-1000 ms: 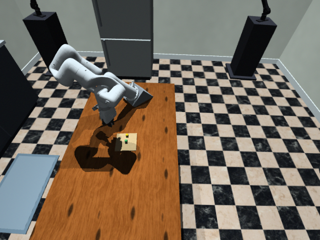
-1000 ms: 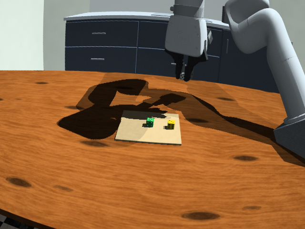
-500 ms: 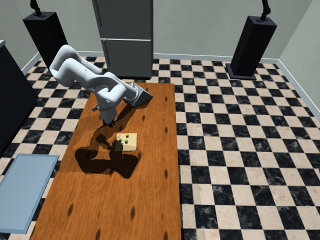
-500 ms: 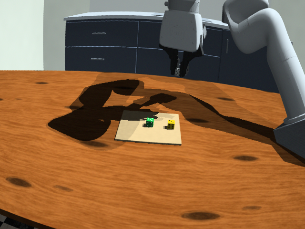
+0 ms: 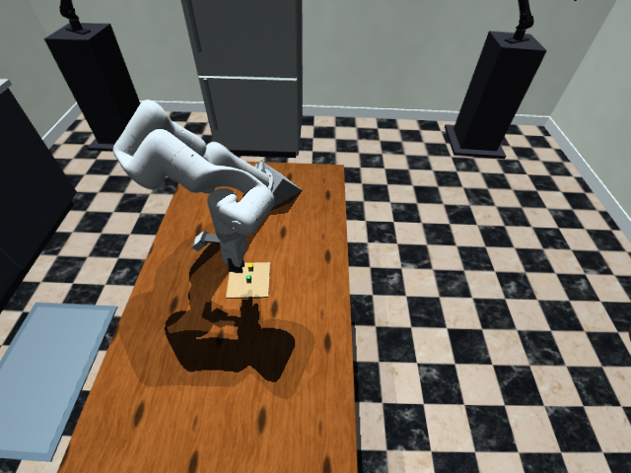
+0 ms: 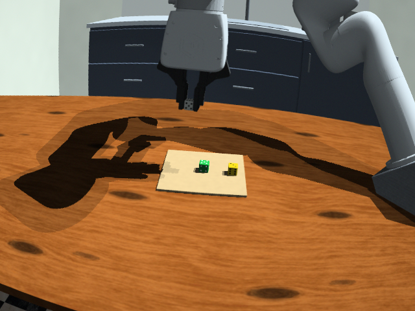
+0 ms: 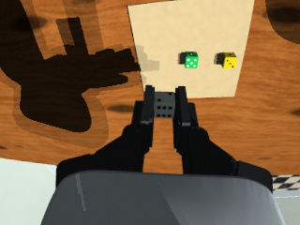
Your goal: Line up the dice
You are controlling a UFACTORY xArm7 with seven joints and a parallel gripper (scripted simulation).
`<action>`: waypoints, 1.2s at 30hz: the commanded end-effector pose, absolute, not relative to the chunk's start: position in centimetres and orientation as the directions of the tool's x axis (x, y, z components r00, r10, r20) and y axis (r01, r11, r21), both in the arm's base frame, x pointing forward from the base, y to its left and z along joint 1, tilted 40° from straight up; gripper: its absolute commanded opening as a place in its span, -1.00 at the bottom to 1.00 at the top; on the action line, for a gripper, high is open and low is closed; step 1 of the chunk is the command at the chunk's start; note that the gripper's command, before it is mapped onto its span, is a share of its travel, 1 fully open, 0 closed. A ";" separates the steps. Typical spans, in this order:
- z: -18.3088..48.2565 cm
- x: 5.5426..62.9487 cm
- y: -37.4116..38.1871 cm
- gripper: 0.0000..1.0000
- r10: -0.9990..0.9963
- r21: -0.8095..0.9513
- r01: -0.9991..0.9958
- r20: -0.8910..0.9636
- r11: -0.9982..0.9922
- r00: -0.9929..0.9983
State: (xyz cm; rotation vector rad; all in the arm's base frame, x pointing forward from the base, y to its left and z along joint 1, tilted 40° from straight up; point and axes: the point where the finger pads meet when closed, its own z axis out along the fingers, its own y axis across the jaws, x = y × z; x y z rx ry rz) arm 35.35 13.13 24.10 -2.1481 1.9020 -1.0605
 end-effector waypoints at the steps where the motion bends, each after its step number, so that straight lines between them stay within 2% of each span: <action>1: 24.0 36.8 14.8 -0.78 -0.881 -0.433 -0.858 0.470 -0.277 0.047; 18: 23.6 37.1 14.6 -0.78 -0.881 -0.433 -0.858 0.470 -0.276 0.046; 36: 18.6 40.6 12.1 -0.78 -0.881 -0.433 -0.858 0.470 -0.276 0.046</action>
